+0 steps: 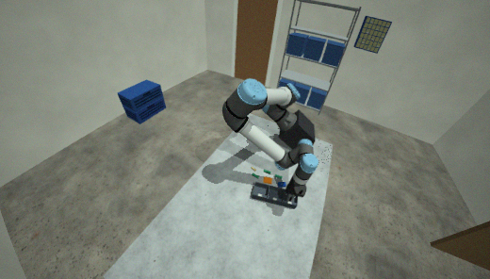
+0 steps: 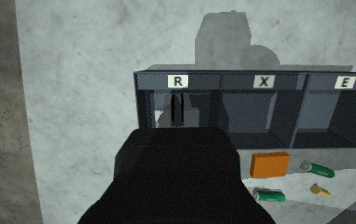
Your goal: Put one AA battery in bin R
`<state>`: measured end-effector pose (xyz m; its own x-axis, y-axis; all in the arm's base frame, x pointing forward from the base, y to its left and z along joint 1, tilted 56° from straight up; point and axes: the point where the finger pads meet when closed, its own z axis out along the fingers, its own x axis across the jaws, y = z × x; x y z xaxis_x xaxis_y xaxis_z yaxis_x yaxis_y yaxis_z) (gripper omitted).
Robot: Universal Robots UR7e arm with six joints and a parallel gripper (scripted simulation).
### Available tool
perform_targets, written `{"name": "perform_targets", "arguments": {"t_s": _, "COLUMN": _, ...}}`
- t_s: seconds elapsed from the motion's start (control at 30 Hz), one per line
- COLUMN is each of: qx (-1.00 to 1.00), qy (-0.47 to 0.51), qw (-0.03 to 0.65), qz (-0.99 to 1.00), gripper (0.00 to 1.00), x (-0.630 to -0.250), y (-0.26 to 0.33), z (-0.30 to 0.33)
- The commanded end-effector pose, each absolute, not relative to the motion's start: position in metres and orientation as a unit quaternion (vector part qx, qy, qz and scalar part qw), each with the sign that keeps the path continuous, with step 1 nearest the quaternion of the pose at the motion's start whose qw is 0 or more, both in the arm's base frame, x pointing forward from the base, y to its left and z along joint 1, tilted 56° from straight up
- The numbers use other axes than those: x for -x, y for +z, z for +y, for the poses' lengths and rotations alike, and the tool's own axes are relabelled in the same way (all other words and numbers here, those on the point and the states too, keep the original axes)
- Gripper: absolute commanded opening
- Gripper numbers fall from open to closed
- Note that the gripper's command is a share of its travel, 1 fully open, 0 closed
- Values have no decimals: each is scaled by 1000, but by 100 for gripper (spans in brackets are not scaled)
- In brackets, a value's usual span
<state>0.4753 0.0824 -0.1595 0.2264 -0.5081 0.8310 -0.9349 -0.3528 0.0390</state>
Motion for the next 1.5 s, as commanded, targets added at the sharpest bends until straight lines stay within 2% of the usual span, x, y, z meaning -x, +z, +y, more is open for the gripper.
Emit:
{"name": "perform_targets", "arguments": {"t_s": 0.0, "qx": -731, "qy": 378, "qw": 282, "qz": -494, "gripper": 31, "x": -474, "y": -156, "z": 87}}
{"name": "perform_targets", "arguments": {"t_s": 1.23, "qx": -731, "qy": 378, "qw": 282, "qz": -494, "gripper": 31, "x": -460, "y": -127, "z": 129}}
{"name": "perform_targets", "arguments": {"t_s": 1.47, "qx": -731, "qy": 378, "qw": 282, "qz": -494, "gripper": 31, "x": -444, "y": -94, "z": 175}}
